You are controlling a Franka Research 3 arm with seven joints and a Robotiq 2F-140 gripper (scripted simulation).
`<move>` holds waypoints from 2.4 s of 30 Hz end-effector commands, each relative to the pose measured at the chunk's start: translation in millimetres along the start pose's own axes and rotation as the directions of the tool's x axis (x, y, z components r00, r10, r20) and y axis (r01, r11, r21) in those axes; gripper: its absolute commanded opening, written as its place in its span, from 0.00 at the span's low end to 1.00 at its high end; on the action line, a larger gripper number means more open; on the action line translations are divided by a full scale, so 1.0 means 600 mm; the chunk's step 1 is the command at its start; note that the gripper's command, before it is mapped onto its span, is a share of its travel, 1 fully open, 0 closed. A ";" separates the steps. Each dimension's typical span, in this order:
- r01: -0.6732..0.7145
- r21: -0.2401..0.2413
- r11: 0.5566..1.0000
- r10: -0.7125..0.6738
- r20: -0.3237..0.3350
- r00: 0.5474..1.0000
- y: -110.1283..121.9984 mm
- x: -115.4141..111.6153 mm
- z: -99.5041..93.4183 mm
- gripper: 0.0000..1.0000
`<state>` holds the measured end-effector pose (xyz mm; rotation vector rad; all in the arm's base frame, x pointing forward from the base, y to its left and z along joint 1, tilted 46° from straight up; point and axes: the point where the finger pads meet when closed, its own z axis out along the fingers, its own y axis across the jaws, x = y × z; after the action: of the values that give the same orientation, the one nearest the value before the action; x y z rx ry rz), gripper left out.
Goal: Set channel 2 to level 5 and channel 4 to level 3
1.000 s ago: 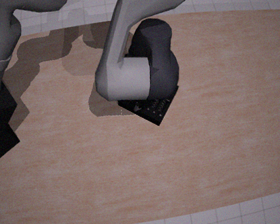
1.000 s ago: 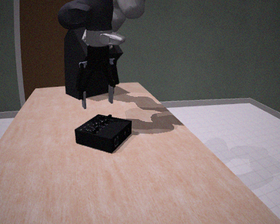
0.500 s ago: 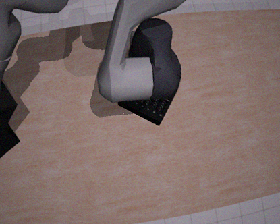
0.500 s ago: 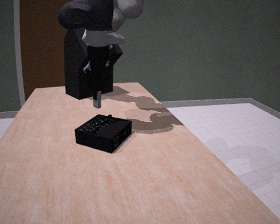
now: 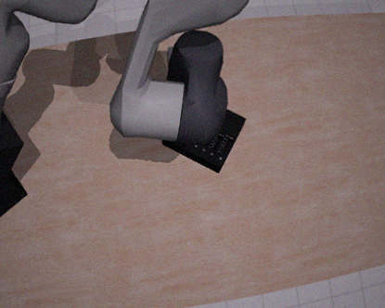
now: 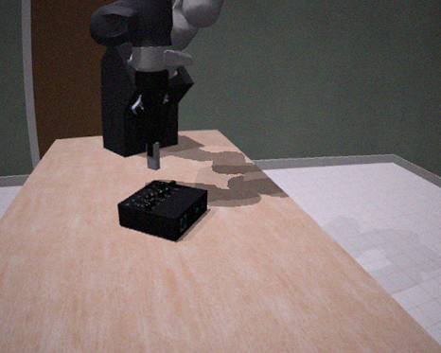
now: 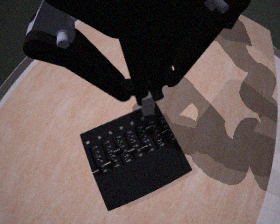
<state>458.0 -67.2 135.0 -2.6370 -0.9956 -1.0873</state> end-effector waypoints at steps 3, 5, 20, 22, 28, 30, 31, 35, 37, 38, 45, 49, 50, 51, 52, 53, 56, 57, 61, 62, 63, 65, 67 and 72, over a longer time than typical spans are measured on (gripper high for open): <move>0.131 -0.076 0.989 -0.134 -0.033 0.990 0.005 -0.001 0.002 0.00; 0.131 -0.076 0.989 -0.134 -0.033 0.990 0.005 -0.001 0.002 0.00; 0.131 -0.076 0.988 -0.134 -0.033 0.990 0.005 0.000 0.009 0.00; 0.131 -0.076 0.988 -0.134 -0.034 0.990 0.005 0.000 0.011 0.00; 0.131 -0.076 0.988 -0.134 -0.034 0.990 0.005 0.000 0.017 0.00; 0.131 -0.076 0.988 -0.134 -0.034 0.990 0.006 0.000 0.020 0.00; 0.131 -0.076 0.988 -0.134 -0.034 0.990 0.006 0.000 0.021 0.00; 0.131 -0.076 0.988 -0.134 -0.034 0.990 0.006 0.000 0.024 0.00; 0.131 -0.076 0.988 -0.134 -0.034 0.990 0.006 0.000 0.026 0.00; 0.131 -0.076 0.988 -0.134 -0.034 0.990 0.006 0.000 0.028 0.00; 0.131 -0.076 0.988 -0.134 -0.034 0.990 0.006 0.000 0.035 0.00; 0.131 -0.076 0.988 -0.134 -0.034 0.990 0.007 0.000 0.039 0.00; 0.131 -0.076 0.988 -0.134 -0.034 0.990 0.007 0.000 0.040 0.00; 0.131 -0.076 0.988 -0.134 -0.034 0.990 0.007 0.000 0.040 0.00; 0.131 -0.076 0.988 -0.134 -0.034 0.990 0.007 0.000 0.040 0.00; 0.131 -0.076 0.988 -0.134 -0.034 0.990 0.007 0.000 0.040 0.00; 0.131 -0.076 0.988 -0.134 -0.034 0.990 0.007 0.000 0.042 0.00; 0.131 -0.076 0.988 -0.134 -0.034 0.990 0.007 0.000 0.042 0.00; 0.131 -0.076 0.988 -0.134 -0.034 0.990 0.007 0.000 0.043 0.00; 0.131 -0.076 0.988 -0.134 -0.034 0.990 0.007 0.000 0.043 0.00; 0.131 -0.076 0.988 -0.134 -0.034 0.990 0.007 0.000 0.043 0.00; 0.131 -0.076 0.988 -0.134 -0.034 0.990 0.007 0.000 0.043 0.00; 0.131 -0.076 0.988 -0.134 -0.034 0.990 0.007 0.000 0.043 0.00; 0.131 -0.076 0.988 -0.134 -0.034 0.990 0.007 0.000 0.043 0.00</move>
<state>477.0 -60.7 120.0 -2.6138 -1.1366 -1.2122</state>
